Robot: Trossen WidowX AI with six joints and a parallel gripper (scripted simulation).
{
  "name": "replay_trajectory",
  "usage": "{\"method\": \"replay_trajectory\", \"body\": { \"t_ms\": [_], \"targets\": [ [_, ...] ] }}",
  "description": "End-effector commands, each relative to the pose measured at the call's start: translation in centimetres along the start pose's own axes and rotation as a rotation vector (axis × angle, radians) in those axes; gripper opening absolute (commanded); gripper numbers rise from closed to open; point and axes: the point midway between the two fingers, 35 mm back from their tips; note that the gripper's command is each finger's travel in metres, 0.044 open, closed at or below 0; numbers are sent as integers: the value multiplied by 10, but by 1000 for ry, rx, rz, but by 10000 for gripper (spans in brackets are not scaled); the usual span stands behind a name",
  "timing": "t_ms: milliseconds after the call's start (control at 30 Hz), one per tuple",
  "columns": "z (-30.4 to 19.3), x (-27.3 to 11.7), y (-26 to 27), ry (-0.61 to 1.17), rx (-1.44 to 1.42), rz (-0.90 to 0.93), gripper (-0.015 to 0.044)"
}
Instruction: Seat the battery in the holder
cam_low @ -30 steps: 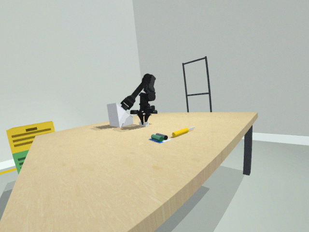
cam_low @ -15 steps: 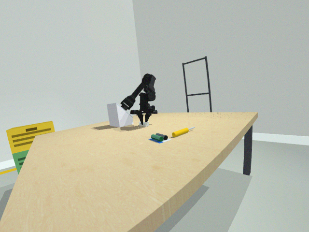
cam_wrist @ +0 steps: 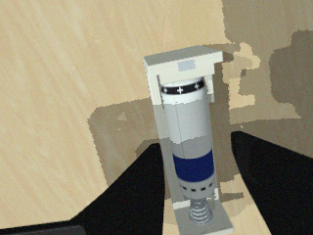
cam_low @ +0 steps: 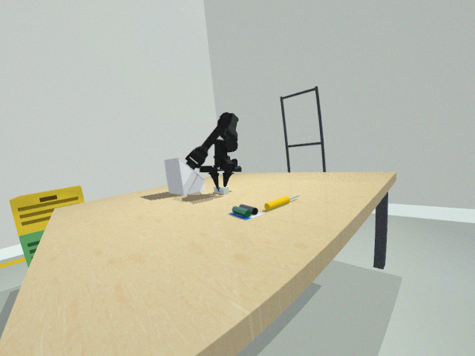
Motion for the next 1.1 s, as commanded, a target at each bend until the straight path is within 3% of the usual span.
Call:
{"method": "replay_trajectory", "body": {
  "t_ms": [0, 300, 1067],
  "targets": [
    [1, -5, -1, 0, 0, -2, 213],
    [0, -72, -11, -3, -7, -7, 440],
    [0, -73, -12, -3, -7, -7, 440]
  ]
}}
Point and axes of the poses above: the point midway between the two fingers, 35 mm back from their tips, its own x axis out along the fingers, its own y axis across the jaws, z = x × y, and after that the axes turned 5 degrees about -x, right-handed
